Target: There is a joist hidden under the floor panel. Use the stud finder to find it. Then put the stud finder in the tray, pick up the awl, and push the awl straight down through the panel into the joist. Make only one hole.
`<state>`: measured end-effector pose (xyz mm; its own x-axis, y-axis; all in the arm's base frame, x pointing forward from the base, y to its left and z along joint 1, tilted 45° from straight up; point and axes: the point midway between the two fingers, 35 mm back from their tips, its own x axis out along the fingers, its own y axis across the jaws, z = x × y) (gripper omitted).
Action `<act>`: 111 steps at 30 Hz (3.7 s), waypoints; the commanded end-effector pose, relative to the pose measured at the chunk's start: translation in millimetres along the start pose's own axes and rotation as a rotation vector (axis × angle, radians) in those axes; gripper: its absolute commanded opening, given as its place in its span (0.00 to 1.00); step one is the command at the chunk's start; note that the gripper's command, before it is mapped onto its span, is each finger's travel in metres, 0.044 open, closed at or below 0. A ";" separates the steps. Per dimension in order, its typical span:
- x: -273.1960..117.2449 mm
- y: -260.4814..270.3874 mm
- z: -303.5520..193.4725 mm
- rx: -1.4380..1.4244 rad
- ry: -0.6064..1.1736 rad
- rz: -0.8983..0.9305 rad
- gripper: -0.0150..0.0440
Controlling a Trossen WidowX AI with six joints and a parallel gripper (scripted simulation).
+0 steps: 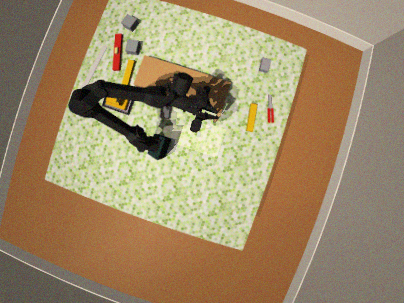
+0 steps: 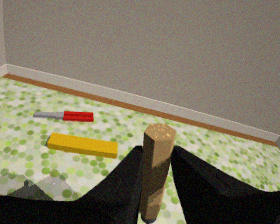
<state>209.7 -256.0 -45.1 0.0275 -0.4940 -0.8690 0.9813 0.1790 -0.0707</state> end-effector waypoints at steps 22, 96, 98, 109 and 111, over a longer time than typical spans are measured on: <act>-98.4 121.8 -14.4 0.084 0.010 0.014 0.25; -246.6 186.1 -121.2 0.236 -0.066 -0.020 0.25; -245.8 186.9 -124.2 0.236 -0.066 -0.020 0.25; -241.2 190.4 -140.8 0.236 -0.065 -0.020 0.25; -240.3 191.0 -143.8 0.236 -0.065 -0.020 0.25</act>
<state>363.1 16.0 85.7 0.0161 -0.5503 -0.8348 0.9990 -0.0269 0.0370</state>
